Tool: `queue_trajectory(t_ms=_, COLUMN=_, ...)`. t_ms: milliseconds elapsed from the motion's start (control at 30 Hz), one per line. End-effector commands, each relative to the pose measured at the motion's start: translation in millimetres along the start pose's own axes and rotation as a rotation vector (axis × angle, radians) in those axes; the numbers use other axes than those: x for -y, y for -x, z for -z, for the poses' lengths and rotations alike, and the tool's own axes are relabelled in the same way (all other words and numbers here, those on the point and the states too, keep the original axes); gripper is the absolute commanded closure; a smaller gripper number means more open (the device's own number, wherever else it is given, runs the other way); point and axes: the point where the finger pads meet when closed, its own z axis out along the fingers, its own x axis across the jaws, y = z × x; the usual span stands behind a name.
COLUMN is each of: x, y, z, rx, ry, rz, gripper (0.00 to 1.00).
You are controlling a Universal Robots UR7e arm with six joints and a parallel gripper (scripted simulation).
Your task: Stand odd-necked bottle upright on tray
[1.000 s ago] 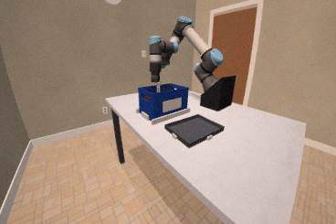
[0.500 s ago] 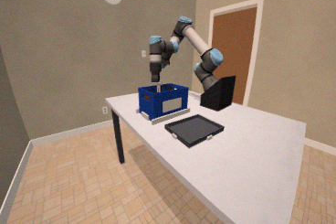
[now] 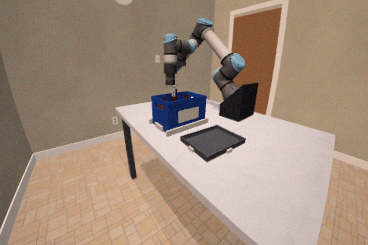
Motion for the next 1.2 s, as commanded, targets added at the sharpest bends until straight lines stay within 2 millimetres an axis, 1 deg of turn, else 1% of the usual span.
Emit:
queue_trajectory(t_ms=0, x=-1.3, y=0.0, z=16.5, rx=0.002, ry=0.0, rz=-0.003, gripper=0.0)
queue_trajectory(t_ms=33, x=-1.3, y=0.0, z=16.5, rx=0.002, ry=0.0, rz=-0.003, gripper=0.0)
queue_trajectory(t_ms=267, x=-1.2, y=-0.1, z=39.2, rx=0.002, ry=-0.001, rz=-0.003, gripper=0.0)
queue_trajectory(t_ms=467, x=-1.2, y=-0.2, z=52.3, rx=0.001, ry=-0.001, rz=-0.003, gripper=0.0)
queue_trajectory(t_ms=833, x=-0.9, y=-0.5, z=56.4, rx=0.003, ry=-0.002, rz=-0.002, gripper=0.0)
queue_trajectory(t_ms=867, x=-1.0, y=-0.4, z=56.3, rx=0.003, ry=-0.003, rz=-0.002, gripper=1.0)
queue_trajectory(t_ms=1167, x=-0.4, y=-0.2, z=55.7, rx=0.004, ry=-0.003, rz=-0.001, gripper=1.0)
